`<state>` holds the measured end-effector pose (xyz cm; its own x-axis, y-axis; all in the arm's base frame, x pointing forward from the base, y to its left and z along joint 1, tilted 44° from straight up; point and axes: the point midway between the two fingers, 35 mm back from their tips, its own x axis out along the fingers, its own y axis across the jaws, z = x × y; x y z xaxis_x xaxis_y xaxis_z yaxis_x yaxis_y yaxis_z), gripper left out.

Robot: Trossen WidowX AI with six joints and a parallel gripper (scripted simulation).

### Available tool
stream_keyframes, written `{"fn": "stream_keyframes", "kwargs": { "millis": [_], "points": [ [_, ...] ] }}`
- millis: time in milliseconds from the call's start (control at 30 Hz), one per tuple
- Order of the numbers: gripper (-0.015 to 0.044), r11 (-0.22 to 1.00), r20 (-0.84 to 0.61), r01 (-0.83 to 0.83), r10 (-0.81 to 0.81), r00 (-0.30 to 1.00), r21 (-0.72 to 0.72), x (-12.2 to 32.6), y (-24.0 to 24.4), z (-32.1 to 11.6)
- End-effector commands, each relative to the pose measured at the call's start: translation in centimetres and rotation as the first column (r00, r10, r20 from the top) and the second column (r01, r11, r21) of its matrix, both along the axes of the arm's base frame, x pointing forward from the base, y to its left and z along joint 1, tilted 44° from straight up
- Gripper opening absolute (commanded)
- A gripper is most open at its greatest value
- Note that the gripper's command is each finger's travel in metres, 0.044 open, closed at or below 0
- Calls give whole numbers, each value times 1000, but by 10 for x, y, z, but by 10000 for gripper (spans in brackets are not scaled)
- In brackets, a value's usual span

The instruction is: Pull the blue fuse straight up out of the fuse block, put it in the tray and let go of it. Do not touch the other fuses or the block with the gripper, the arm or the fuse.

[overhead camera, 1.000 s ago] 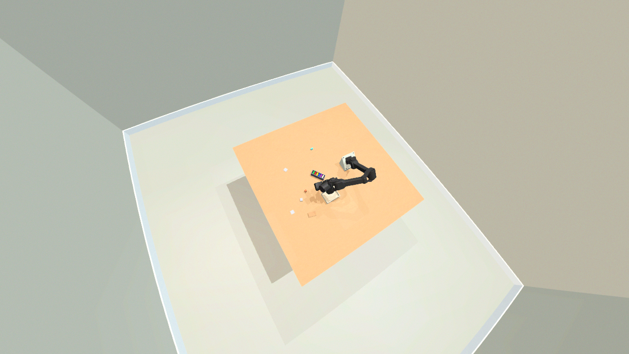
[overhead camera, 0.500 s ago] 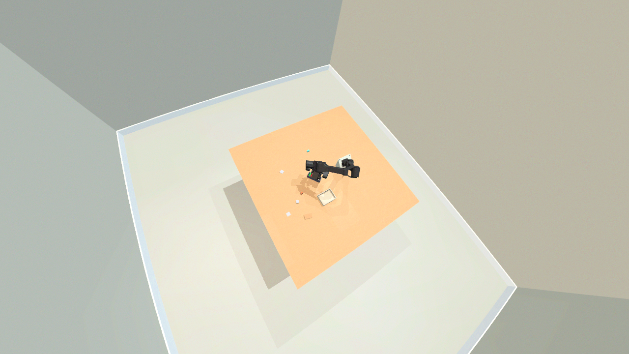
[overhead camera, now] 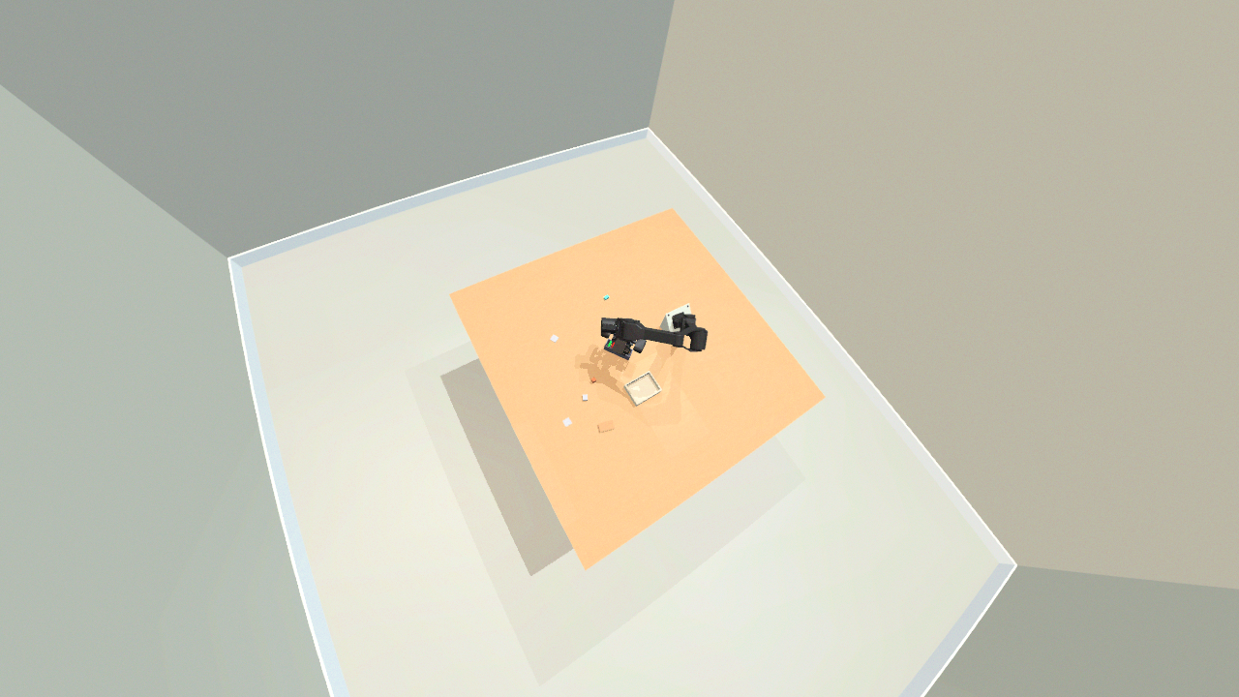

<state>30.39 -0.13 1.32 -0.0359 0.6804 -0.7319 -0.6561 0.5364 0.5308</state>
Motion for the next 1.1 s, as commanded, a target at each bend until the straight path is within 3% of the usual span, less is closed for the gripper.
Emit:
{"fn": "stream_keyframes", "kwargs": {
  "millis": [0,1067],
  "points": [
    [64,1000,-10,0,0,1000,8,-1,5,-4],
    [64,1000,-10,0,0,1000,9,-3,18,-18]
  ]
}}
